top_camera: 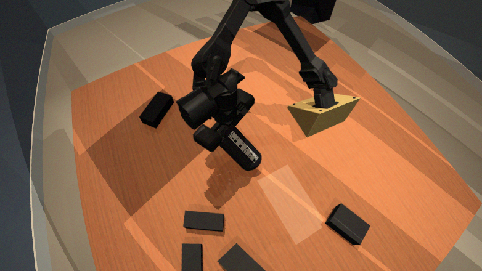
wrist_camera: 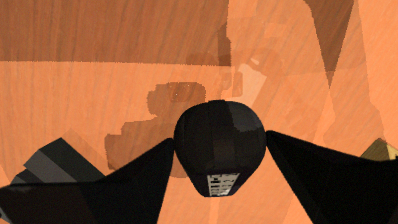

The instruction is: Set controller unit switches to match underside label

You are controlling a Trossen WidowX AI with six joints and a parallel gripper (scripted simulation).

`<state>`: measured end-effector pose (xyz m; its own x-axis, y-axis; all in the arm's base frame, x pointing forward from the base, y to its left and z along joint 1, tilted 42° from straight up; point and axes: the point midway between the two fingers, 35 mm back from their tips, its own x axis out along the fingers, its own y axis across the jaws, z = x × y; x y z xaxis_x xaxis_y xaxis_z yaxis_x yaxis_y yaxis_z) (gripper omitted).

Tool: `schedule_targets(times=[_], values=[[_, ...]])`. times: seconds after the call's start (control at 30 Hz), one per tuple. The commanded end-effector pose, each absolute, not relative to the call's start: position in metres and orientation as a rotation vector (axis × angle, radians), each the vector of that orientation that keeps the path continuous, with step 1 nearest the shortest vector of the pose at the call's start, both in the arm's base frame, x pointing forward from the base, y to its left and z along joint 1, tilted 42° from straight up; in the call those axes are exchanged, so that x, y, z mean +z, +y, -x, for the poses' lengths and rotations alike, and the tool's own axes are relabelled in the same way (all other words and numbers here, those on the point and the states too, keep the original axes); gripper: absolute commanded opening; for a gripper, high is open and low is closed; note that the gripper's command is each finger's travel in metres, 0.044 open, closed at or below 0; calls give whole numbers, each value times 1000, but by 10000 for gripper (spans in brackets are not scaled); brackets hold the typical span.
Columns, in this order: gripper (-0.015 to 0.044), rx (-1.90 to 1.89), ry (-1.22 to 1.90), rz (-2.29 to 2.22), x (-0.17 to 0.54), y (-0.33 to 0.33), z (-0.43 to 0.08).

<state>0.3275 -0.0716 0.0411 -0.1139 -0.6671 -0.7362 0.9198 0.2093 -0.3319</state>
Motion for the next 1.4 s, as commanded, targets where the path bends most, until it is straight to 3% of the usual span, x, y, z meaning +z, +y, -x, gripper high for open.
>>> schedule_targets(times=[0.0,1.37], values=[[336,-1381,979,-340,41,-64,-326],[336,-1380,981,-341,38,-32,-318]])
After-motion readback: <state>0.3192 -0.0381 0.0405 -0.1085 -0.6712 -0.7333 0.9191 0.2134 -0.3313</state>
